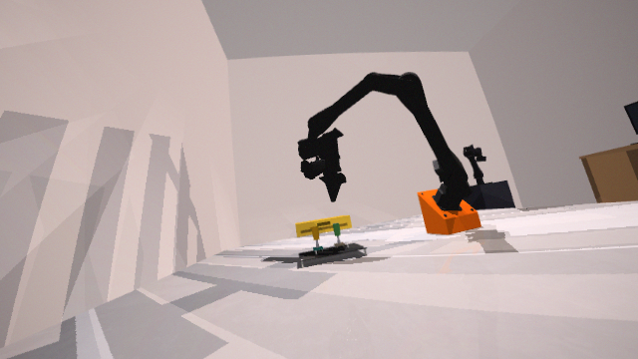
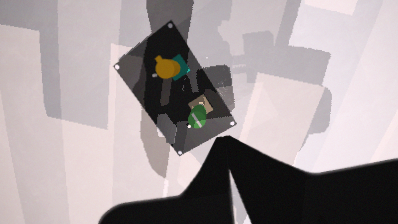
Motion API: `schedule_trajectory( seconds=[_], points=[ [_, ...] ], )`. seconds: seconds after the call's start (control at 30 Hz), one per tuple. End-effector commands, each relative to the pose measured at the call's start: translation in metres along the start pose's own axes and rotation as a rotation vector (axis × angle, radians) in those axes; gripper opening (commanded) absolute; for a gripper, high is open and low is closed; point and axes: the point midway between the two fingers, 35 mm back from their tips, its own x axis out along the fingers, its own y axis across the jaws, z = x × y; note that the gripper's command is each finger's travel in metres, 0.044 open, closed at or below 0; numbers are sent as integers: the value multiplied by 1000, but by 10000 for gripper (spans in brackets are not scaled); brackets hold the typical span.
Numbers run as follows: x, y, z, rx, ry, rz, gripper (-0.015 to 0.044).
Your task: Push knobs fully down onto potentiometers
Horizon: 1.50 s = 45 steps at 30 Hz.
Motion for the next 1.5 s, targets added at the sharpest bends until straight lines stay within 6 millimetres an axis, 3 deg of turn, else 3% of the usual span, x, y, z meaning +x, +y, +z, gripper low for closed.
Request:
schedule_trajectory(
  seconds=[0.0,0.27,0.47,0.6,1.47],
  points=[
    [6,10,0,-138,31,-36,0],
    [17,25,-1,-378,89,-87,0],
    [19,26,-1,-384,90,-88,0],
    [37,24,-2,-384,90,-87,0],
    [58,22,-4,-384,90,-86,0]
  ],
)
